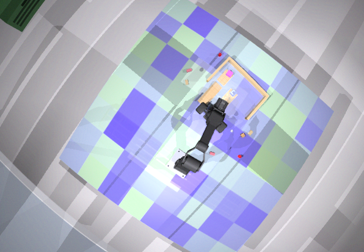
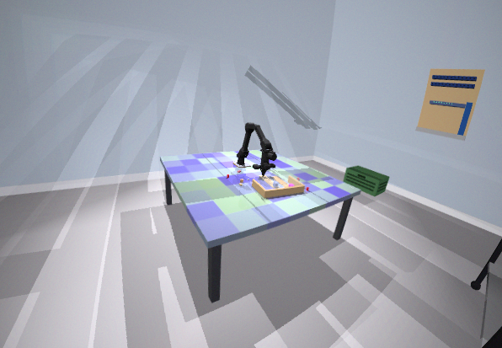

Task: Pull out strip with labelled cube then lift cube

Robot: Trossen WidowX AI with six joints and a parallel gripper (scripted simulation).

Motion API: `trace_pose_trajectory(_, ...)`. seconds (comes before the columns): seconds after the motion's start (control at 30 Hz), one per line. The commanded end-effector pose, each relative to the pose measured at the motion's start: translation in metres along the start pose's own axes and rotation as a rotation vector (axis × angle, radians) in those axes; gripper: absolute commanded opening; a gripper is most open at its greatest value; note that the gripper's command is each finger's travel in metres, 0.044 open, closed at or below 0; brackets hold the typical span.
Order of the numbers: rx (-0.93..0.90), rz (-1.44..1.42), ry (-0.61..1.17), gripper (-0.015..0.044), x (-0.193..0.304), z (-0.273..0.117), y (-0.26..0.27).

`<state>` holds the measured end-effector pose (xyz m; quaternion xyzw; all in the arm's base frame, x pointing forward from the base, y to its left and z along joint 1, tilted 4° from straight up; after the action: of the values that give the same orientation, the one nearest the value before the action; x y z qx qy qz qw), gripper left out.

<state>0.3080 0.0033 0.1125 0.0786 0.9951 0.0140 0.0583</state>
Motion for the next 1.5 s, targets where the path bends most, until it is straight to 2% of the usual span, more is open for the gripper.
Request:
trace_pose_trajectory(0.0,0.006,0.004,0.023,0.0000,0.012,0.005,0.000)
trace_pose_trajectory(1.47,0.006,0.004,0.027,0.0000,0.075,0.004,0.005)
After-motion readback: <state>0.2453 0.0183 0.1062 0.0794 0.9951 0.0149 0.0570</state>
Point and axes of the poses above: the point midway between the two fingers, 35 mm back from their tips, its own z axis out along the fingers, its own y axis across the jaws, x = y × z, the point moved 6 cm from there along -z, back along the fingers, and after that the axes turned 4 degrees about -z, right-handed, at the moved point
